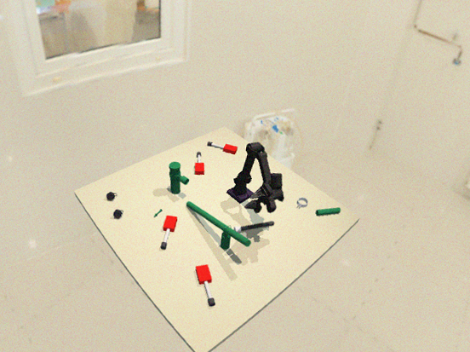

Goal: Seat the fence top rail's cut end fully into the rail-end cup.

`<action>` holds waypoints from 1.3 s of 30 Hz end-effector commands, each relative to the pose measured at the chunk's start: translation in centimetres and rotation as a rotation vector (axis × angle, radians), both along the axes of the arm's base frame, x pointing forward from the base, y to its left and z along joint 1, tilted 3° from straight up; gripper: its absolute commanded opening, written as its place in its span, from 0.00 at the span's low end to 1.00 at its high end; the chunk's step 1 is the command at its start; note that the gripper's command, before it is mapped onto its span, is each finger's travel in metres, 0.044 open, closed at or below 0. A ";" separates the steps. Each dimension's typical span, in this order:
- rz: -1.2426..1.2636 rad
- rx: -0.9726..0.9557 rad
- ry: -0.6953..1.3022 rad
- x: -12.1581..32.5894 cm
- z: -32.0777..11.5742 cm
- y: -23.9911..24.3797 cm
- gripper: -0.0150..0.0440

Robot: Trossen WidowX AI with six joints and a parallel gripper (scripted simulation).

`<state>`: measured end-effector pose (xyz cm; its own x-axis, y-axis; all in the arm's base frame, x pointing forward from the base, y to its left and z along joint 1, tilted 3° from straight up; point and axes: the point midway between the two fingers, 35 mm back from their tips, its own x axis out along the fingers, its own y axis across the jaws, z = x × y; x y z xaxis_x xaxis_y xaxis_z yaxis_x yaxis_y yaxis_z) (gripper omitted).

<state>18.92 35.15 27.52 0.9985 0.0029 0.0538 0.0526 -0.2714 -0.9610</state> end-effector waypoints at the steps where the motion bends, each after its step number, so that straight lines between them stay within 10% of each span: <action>1: 0.008 0.006 -0.006 0.2 0.0 0.0 0.98; 19: 0.035 0.506 0.310 18.5 0.6 -8.8 1.00; 39: -0.613 1.371 0.845 15.8 -3.1 -26.1 1.00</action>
